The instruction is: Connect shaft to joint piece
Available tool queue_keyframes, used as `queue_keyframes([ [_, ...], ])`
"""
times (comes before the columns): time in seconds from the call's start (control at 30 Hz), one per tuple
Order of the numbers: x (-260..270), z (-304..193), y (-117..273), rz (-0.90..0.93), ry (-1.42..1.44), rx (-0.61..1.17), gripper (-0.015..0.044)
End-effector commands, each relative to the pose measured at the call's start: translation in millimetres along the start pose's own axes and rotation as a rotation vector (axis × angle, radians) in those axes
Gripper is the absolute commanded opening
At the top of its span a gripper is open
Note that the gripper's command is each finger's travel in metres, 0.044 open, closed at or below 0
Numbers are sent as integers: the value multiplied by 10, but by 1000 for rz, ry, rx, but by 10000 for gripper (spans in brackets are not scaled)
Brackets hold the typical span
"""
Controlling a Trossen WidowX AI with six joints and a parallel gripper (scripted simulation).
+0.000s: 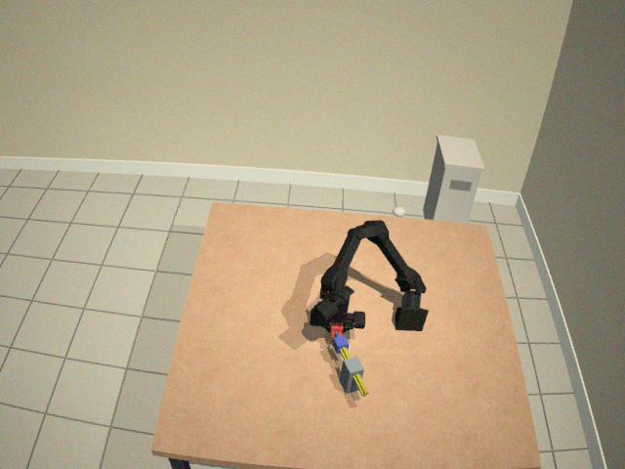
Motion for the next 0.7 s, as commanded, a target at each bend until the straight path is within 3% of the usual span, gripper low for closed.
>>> queue_keyframes([
  [0.0, 0, 1, 0, 0, 1, 0, 0],
  [0.1, 0, 1, 0, 0, 1, 0, 0],
  [0.27, 0, 1, 0, 0, 1, 0, 131],
  [0.37, 0, 1, 0, 0, 1, 0, 147],
  [0.67, 0, 1, 0, 0, 1, 0, 383],
])
Point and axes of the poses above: the point midway between the two fingers, 35 mm back from their tips, its own y axis back along the fingers, its own x axis across the jaws, z = x × y, the point moved 9 cm from there along y, back along the fingers, and after that the axes turned 15 degrees about y, right-handed, at the moved point
